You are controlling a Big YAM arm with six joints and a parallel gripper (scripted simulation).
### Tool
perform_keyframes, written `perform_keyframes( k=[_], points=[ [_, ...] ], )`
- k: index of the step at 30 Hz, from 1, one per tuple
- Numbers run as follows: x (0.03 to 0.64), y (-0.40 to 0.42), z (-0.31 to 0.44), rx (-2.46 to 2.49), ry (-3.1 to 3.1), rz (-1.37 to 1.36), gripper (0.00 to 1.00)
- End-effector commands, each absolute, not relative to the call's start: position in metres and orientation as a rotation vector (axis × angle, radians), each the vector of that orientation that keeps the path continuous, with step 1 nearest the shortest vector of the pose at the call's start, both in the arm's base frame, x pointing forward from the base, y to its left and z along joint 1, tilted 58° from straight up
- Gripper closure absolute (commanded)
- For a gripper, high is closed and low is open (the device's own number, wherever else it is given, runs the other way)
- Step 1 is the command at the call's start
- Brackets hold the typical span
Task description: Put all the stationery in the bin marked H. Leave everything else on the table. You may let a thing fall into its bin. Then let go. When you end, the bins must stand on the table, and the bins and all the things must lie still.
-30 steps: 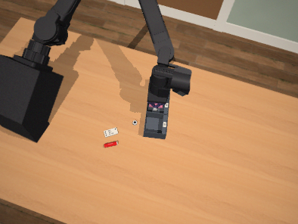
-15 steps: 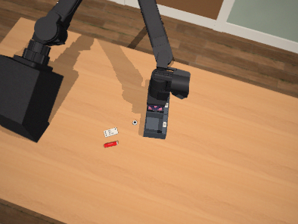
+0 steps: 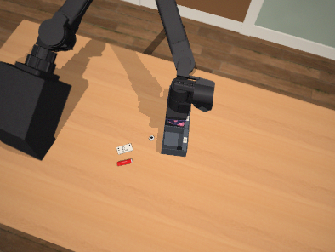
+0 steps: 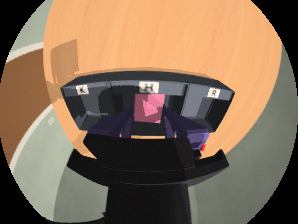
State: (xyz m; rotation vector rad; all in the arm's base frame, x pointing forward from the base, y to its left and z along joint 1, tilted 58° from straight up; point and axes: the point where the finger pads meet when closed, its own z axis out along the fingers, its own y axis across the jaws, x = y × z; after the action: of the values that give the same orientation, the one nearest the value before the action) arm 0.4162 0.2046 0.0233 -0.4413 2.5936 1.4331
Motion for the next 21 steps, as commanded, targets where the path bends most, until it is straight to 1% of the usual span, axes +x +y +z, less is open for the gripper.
perform_keyframes(
  k=[1, 13, 14, 21],
  points=[
    [0.425, 0.2, 0.028, -0.432, 2.58, 1.423, 0.55],
    [0.425, 0.2, 0.028, -0.432, 2.58, 1.423, 0.55],
    [0.432, 0.19, 0.027, -0.412, 2.58, 1.417, 0.55],
    [0.433, 0.186, 0.044, -0.438, 2.557, 1.412, 0.55]
  ],
)
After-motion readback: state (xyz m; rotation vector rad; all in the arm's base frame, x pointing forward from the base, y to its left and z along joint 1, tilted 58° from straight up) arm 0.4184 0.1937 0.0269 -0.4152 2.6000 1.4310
